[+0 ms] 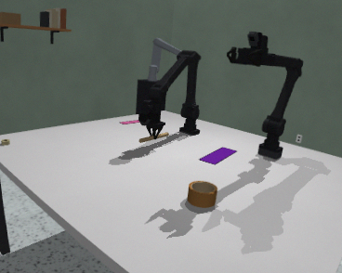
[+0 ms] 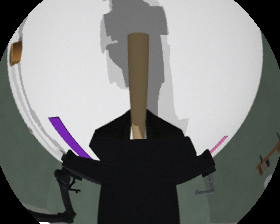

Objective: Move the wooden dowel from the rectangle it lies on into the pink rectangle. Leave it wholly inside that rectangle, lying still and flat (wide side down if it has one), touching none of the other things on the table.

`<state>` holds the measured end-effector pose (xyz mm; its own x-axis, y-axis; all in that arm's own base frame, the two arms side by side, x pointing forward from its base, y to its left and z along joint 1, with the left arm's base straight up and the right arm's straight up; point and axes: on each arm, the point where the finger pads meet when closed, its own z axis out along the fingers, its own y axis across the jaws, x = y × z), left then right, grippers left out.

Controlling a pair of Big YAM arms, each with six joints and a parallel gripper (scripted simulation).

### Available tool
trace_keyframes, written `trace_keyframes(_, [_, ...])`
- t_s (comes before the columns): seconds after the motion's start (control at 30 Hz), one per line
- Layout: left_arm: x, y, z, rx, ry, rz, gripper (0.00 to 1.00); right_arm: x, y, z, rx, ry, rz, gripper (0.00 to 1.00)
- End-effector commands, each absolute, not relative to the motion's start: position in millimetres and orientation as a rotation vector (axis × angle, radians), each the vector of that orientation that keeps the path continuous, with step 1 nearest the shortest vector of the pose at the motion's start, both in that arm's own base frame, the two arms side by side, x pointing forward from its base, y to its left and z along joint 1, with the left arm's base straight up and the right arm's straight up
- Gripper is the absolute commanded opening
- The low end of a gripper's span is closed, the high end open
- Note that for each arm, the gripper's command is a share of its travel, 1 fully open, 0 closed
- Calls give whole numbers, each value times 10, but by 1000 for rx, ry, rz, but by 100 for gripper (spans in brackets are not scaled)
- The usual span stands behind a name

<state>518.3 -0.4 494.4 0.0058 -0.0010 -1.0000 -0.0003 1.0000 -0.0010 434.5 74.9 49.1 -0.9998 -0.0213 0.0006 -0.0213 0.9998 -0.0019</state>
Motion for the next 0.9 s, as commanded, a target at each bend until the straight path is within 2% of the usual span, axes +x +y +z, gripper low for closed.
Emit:
trace_keyframes(0.0, [5116,53,5332,-3,1491,17,100,4439,590,502,95,-3154,-7,0])
trace_keyframes(0.87, [5116,53,5332,-3,1491,17,100,4313,-1194,440,54,-3160,11,0])
